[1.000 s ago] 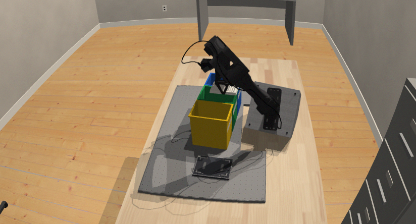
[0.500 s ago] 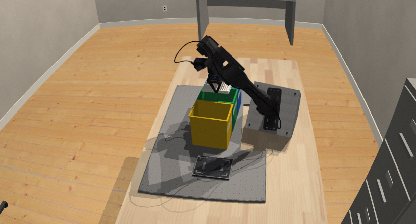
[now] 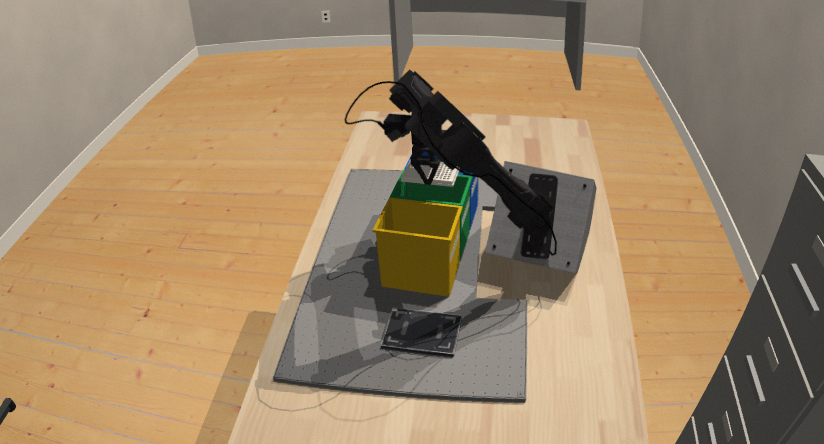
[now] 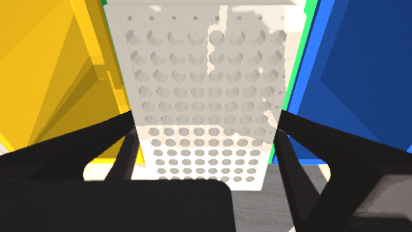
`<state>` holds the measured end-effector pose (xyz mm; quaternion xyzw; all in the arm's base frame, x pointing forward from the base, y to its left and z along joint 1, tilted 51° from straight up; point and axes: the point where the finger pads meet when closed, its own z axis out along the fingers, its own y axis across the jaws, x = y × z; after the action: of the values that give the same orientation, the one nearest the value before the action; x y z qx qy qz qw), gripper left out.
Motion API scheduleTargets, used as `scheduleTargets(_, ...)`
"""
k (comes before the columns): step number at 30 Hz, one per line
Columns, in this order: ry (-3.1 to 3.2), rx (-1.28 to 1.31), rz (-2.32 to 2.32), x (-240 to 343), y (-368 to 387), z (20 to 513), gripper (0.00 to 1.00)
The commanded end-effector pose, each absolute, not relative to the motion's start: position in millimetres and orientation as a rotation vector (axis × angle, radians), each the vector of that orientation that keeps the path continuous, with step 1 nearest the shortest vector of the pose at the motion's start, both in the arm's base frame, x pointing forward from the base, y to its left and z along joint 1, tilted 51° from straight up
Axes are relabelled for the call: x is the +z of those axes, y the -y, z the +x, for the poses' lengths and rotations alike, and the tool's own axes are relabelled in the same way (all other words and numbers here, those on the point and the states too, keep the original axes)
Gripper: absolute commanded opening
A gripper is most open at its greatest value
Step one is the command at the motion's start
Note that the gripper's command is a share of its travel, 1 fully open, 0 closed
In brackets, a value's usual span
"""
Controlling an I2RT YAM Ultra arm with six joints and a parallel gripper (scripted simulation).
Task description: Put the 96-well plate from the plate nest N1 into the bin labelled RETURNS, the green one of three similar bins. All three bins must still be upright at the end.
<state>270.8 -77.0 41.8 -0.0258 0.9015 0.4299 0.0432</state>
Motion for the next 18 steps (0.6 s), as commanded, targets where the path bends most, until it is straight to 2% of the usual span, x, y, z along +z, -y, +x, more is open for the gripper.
scheduleTargets(1, -2.728, 1.255, -0.063, 54.2, 91.1, 277.2, 0.00)
scheduleTargets(18, -2.731, 1.252, -0.070, 51.1, 92.3, 276.3, 0.00)
